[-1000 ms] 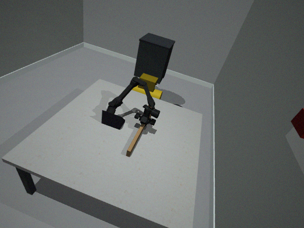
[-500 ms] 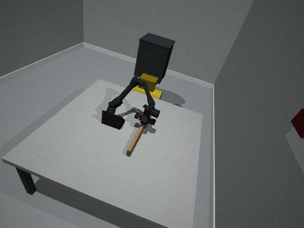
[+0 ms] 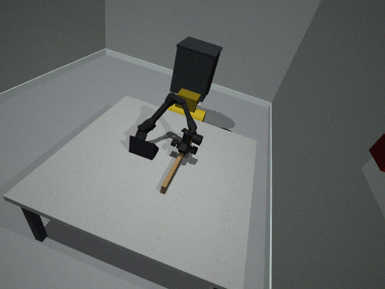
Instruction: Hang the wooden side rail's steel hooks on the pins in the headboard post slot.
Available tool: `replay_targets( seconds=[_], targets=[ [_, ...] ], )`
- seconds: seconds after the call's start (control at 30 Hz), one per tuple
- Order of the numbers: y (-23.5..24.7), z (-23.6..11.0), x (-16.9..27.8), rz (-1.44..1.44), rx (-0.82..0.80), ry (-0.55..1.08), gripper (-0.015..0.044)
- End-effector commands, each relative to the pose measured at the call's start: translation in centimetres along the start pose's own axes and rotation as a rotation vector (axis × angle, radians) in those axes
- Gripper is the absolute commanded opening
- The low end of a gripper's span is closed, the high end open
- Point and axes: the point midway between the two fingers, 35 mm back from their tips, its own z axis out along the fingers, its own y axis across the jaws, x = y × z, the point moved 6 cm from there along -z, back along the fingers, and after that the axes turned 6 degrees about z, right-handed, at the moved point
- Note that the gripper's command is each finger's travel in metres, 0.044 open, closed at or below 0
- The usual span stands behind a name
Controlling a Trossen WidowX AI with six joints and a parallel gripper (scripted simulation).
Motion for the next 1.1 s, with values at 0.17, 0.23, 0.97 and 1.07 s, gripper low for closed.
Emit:
replay_targets(
  seconds=[0.17, 0.23, 0.97, 1.07],
  targets=[
    [0.11, -0.53, 0.35, -0.004, -0.017, 0.001, 0.0000],
    [0.10, -0.52, 0.37, -0.004, -0.017, 0.001, 0.0000],
    [0.01, -0.43, 0.60, -0.004, -0.017, 0.001, 0.0000],
    [0.01, -0.43, 0.63, -0.004, -0.017, 0.001, 0.0000]
  ],
)
